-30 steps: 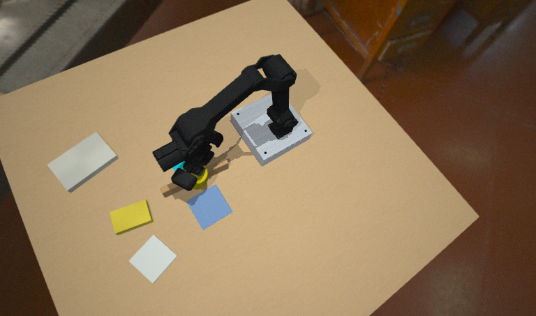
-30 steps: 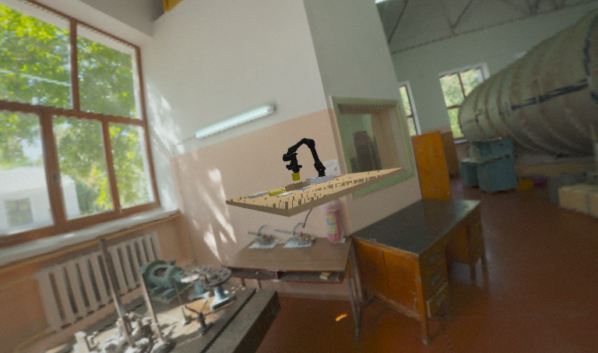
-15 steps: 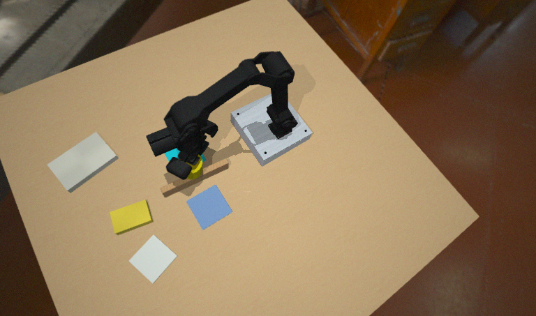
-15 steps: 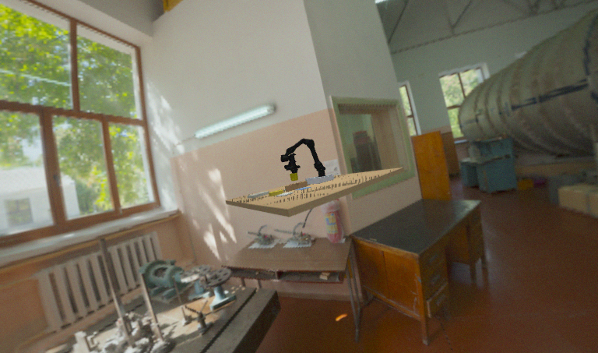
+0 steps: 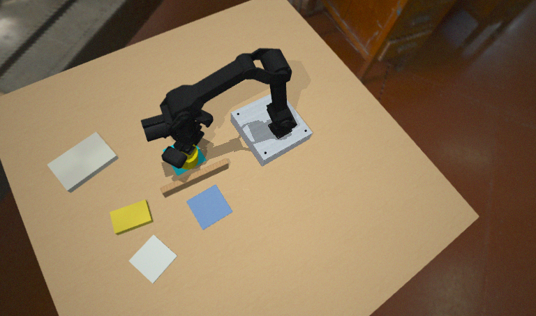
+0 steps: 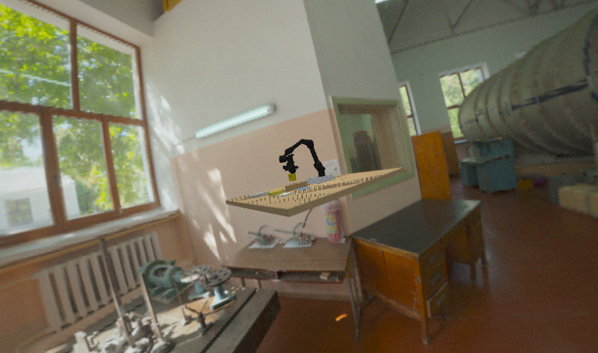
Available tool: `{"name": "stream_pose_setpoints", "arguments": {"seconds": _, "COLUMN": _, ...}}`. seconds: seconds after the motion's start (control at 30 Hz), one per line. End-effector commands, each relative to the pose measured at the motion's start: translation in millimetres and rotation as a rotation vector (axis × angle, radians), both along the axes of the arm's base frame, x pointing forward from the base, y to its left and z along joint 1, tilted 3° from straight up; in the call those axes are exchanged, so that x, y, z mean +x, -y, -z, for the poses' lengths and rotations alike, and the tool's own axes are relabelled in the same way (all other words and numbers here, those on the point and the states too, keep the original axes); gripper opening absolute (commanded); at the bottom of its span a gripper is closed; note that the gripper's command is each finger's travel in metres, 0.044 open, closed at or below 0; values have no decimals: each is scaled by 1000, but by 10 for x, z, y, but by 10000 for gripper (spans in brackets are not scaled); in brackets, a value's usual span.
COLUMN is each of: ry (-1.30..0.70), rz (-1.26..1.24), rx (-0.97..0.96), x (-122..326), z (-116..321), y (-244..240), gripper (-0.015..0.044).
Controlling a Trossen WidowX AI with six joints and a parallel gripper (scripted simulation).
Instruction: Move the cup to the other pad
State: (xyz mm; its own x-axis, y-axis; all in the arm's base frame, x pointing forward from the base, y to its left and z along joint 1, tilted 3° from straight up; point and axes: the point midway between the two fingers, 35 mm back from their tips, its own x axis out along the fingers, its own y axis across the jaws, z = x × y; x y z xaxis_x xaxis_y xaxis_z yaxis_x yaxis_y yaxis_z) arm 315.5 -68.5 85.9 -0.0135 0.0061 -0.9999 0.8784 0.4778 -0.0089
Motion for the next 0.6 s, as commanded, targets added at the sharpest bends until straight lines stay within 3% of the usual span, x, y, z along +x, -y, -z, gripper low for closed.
{"name": "stream_pose_setpoints", "arguments": {"seconds": 0.0, "ry": -1, "rz": -1, "rx": -6, "x": -11, "z": -6, "y": 93, "gripper": 0}}
{"name": "stream_pose_setpoints", "arguments": {"seconds": 0.57, "ry": -2, "rz": -1, "rx": -10, "x": -80, "z": -12, "y": 504, "gripper": 0}}
